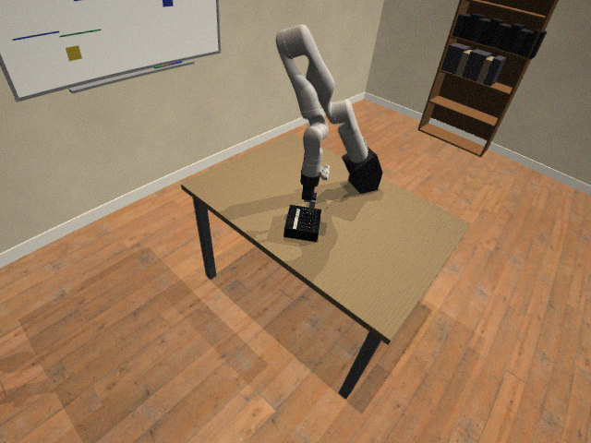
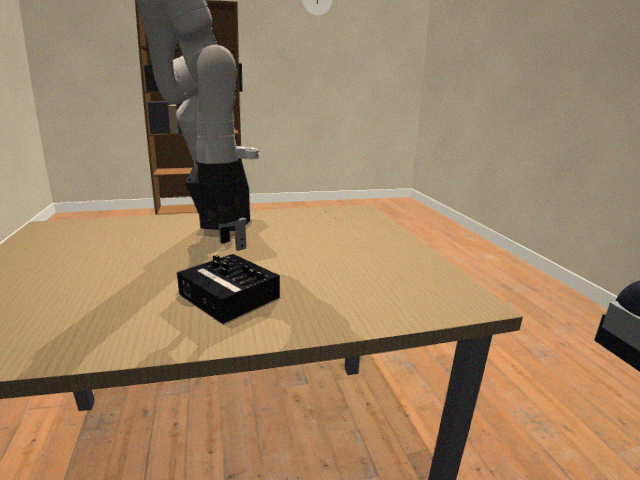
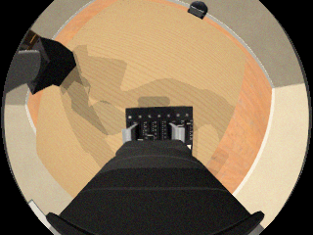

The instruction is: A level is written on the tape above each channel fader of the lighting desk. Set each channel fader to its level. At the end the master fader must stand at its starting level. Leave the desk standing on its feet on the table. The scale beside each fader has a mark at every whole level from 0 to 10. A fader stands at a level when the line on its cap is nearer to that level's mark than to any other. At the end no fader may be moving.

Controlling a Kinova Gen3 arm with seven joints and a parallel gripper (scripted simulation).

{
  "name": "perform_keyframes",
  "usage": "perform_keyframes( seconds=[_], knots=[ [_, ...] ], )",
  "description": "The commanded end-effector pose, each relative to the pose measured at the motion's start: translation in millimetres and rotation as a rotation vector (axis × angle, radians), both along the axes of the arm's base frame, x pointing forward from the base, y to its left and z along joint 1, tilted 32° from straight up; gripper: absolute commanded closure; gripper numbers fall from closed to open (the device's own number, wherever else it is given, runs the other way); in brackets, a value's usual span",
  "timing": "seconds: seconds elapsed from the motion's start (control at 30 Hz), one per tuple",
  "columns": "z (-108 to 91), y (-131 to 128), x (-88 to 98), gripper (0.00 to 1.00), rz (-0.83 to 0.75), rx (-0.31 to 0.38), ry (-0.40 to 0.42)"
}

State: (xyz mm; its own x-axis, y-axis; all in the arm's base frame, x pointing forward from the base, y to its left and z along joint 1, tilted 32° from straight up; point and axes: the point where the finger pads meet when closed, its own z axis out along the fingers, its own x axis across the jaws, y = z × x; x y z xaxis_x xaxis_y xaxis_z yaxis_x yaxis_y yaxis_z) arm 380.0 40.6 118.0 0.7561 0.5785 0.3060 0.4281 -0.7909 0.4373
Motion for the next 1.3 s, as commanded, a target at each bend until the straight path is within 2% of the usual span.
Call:
perform_keyframes(
  seconds=[0.0, 0.1, 0.13, 1.27],
  knots=[
    [-7.7, -2.3, -3.2, 0.00, 0.005, -0.011, 0.016],
    [-7.7, -2.3, -3.2, 0.00, 0.005, -0.011, 0.016],
    [-7.7, -2.3, -3.2, 1.00, 0.005, -0.011, 0.016],
    [-7.7, -2.3, -3.2, 1.00, 0.005, -0.011, 0.016]
  ],
)
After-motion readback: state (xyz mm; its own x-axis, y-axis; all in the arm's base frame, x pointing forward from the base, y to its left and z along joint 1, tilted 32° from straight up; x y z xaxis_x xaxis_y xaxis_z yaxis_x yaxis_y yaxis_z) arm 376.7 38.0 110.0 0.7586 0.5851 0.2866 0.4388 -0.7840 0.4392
